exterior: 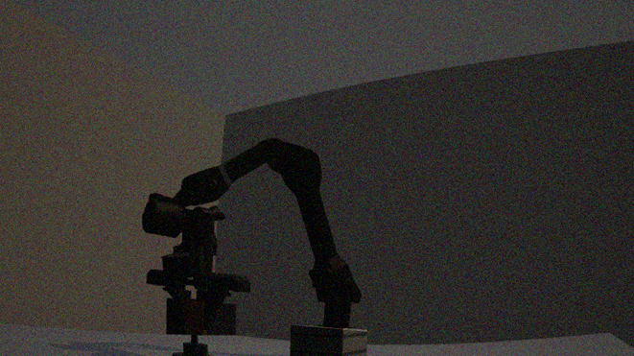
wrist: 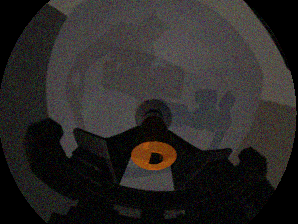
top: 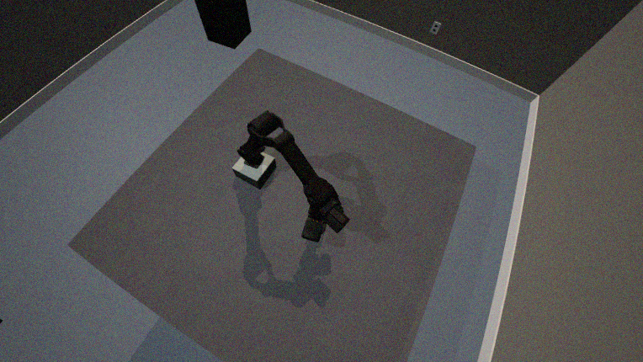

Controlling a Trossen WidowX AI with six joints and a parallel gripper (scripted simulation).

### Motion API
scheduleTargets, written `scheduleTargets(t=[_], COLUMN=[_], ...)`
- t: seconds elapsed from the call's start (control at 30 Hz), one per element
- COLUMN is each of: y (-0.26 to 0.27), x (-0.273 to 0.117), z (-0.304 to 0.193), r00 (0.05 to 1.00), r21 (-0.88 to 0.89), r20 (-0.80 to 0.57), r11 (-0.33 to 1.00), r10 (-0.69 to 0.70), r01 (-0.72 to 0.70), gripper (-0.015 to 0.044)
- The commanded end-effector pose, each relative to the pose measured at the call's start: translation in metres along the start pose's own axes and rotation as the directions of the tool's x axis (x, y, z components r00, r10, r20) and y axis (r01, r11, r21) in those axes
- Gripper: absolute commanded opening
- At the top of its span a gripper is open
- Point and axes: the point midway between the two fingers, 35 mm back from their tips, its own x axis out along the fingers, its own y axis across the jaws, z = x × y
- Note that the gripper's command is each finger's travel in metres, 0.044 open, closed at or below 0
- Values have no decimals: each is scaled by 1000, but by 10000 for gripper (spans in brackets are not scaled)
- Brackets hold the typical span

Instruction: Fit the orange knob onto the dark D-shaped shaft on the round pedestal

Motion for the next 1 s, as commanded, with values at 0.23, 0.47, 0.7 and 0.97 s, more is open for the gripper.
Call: scheduleTargets(t=[0.23,0.47,0.7,0.97], y=[-1,0,-1,-1], x=[-5,-1,1,1], z=[0,-1,0,0], r00=[1000,1000,1000,1000], r21=[-60,-214,-214,-217], r20=[1,1,1,1], r11=[998,977,977,976], r10=[-3,-3,-3,-3], r01=[3,3,3,3], gripper=[0,0,0,0])
